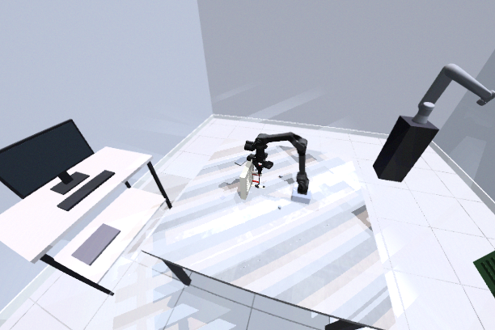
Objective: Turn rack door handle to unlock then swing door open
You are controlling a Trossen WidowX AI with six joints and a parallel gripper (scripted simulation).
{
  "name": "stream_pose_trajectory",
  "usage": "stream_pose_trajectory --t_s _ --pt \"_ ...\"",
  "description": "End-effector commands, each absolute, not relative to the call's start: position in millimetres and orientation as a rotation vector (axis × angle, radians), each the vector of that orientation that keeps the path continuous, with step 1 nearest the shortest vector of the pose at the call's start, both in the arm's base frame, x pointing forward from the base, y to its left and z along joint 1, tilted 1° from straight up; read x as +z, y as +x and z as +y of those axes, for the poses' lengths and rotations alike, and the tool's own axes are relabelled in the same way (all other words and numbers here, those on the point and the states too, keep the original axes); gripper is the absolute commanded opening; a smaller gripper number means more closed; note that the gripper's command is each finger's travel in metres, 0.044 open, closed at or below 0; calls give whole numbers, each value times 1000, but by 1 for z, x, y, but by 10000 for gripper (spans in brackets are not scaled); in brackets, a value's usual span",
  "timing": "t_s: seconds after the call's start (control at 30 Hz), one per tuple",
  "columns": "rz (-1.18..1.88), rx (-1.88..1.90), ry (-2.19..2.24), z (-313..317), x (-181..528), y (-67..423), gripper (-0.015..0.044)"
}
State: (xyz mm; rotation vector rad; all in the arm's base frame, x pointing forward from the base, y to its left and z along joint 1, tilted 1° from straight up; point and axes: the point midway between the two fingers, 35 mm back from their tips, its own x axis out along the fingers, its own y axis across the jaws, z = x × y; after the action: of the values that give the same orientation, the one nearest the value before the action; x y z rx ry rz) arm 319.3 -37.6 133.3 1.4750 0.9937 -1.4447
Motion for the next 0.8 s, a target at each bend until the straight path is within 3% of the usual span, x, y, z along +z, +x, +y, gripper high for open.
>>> stream_pose_trajectory --t_s 0.0,0.1,0.77 --pt "981 -1456 1484 -40 133 319 219" --pt "981 -1456 1484 -40 133 319 282" --pt "1387 -794 797 -40 133 319 282"
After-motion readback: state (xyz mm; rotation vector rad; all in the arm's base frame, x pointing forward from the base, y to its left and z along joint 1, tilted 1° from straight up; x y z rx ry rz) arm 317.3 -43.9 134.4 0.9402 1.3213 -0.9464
